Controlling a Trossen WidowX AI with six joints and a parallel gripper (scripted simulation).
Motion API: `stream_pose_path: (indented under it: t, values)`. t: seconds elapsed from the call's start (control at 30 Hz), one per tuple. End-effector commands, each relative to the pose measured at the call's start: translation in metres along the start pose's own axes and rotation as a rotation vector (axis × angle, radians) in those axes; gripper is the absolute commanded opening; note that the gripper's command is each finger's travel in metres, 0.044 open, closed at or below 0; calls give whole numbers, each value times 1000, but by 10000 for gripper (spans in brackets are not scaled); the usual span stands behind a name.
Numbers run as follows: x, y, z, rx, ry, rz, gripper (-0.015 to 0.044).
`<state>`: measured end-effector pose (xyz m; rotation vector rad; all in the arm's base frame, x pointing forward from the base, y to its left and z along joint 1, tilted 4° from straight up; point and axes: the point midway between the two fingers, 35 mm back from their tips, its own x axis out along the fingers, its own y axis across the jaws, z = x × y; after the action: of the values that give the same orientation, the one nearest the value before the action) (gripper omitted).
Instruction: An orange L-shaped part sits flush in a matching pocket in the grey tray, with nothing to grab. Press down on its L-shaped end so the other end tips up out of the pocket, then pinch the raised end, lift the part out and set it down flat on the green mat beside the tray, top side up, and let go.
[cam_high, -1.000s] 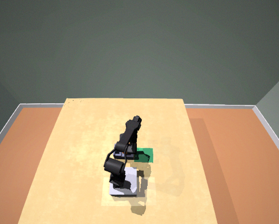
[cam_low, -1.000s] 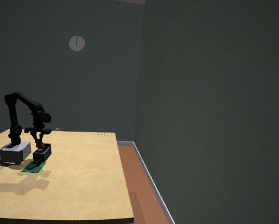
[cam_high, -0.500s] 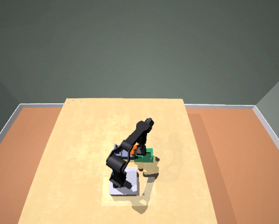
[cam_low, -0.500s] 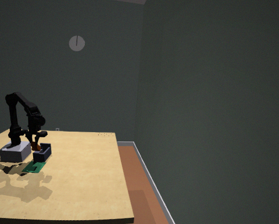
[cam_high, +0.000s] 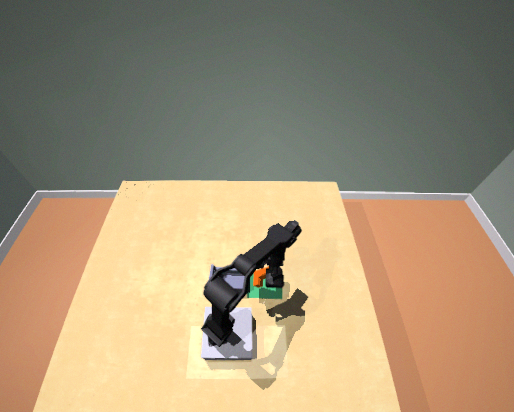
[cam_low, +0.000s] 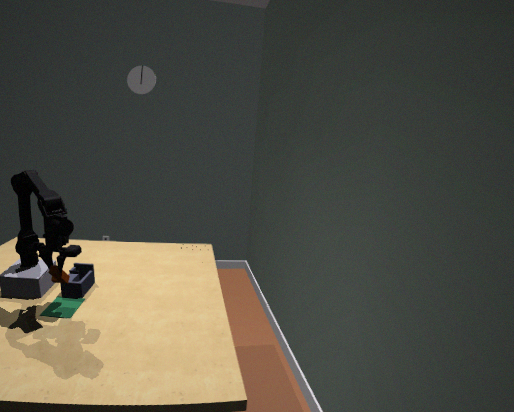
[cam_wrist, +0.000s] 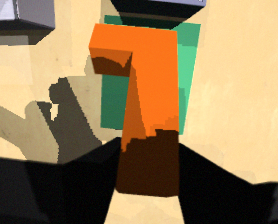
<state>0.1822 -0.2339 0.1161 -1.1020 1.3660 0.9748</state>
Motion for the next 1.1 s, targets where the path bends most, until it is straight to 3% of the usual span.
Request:
stream_pose_path:
  t: [0.0, 1.07]
  values:
    - [3, -1, -1, -5, -4, -3, 0]
    - [54, -1, -1, -5, -4, -3, 0]
